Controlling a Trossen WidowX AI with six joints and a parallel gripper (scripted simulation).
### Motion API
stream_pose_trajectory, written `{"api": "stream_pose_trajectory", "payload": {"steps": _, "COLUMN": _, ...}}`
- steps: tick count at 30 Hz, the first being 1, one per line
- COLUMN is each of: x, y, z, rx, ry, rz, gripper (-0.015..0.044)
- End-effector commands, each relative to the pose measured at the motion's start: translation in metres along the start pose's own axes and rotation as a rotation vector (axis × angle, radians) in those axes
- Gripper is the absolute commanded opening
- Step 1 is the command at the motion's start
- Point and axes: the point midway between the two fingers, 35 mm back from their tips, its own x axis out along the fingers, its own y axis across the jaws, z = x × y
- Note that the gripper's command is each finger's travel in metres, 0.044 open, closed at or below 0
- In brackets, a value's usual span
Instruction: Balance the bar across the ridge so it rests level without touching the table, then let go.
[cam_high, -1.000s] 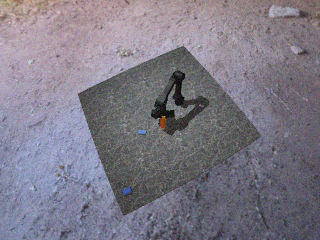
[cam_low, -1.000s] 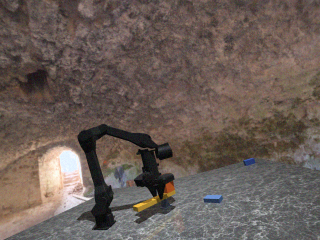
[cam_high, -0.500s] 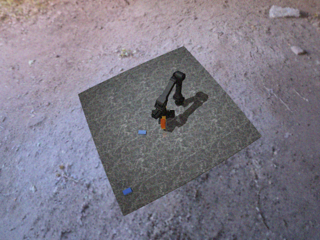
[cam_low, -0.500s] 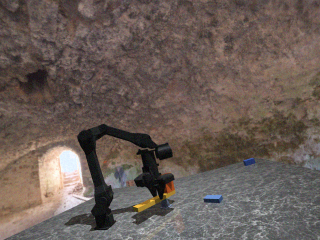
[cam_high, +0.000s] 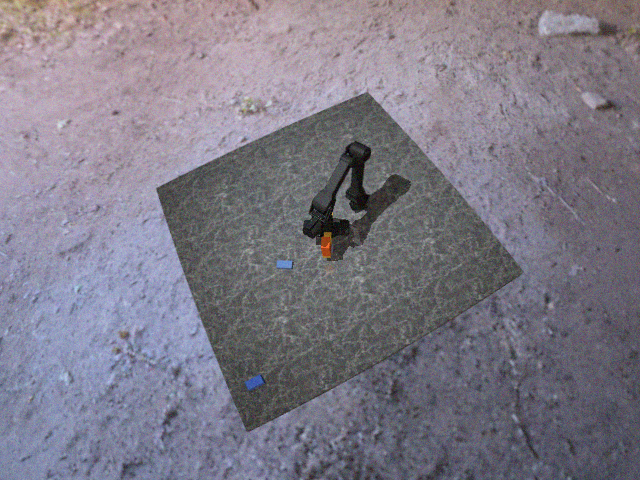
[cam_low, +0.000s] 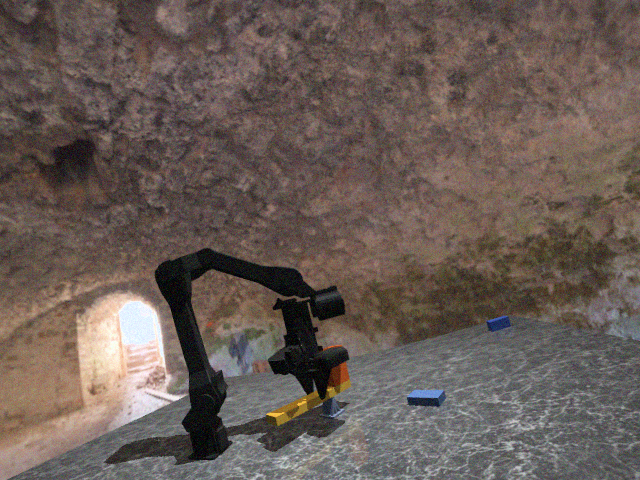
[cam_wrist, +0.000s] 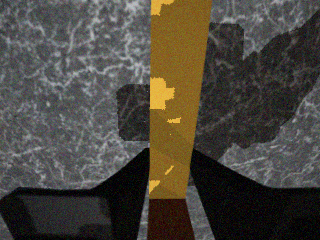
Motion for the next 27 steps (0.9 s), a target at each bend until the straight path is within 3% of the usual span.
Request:
{"api": "stream_pose_trajectory", "payload": {"steps": 1, "x": 0.0027, "y": -0.0003, "z": 0.0007, "rx": -0.005, "ry": -0.002, "rz": 0.000, "gripper": 0.0000}}
{"api": "stream_pose_trajectory", "payload": {"steps": 27, "x": 0.0013, "y": -0.0003, "z": 0.0011, "rx": -0.005, "ry": -0.002, "rz": 0.000, "gripper": 0.0000}}
